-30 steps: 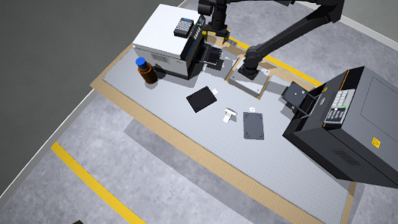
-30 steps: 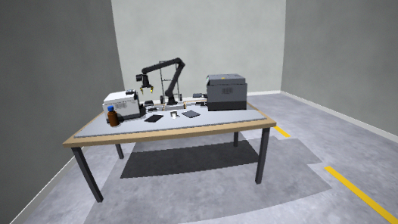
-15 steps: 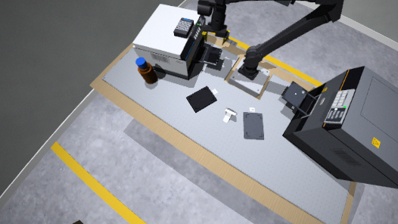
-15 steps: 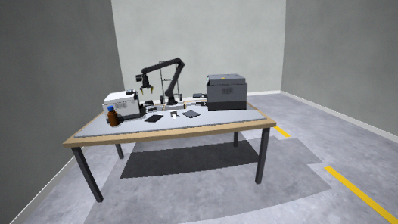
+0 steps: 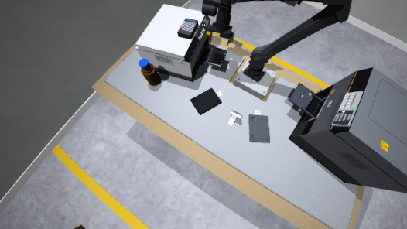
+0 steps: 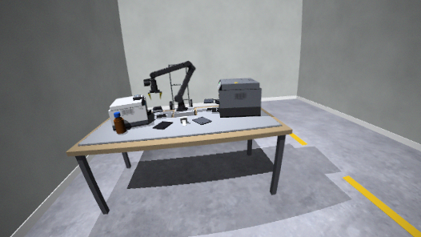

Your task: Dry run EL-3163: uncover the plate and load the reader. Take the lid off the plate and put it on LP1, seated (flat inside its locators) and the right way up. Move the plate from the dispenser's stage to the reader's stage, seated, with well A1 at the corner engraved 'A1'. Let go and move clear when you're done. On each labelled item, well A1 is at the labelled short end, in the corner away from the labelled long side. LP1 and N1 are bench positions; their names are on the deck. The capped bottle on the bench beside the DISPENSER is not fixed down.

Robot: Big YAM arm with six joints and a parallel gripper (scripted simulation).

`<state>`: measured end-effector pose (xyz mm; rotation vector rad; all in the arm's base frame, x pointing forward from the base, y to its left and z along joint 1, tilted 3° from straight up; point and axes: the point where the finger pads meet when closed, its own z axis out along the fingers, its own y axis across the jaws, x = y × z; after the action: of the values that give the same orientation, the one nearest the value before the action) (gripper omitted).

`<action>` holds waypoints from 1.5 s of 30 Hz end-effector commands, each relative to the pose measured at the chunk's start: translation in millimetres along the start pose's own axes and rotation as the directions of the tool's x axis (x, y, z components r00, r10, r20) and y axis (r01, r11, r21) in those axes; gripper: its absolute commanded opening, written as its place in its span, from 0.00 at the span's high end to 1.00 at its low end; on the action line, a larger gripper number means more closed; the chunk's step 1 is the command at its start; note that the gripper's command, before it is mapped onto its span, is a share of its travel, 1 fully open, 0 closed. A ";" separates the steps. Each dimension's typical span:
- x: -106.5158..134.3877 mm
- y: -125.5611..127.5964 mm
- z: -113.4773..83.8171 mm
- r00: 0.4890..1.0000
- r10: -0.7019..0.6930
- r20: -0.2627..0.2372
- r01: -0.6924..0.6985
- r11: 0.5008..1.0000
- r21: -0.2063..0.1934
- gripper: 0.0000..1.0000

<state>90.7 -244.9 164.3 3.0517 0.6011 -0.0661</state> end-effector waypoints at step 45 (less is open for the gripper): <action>-2.8 -1.0 21.3 0.998 0.059 0.004 -0.059 0.998 0.020 0.00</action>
<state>89.6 -243.2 151.7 3.0724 0.5145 -0.0698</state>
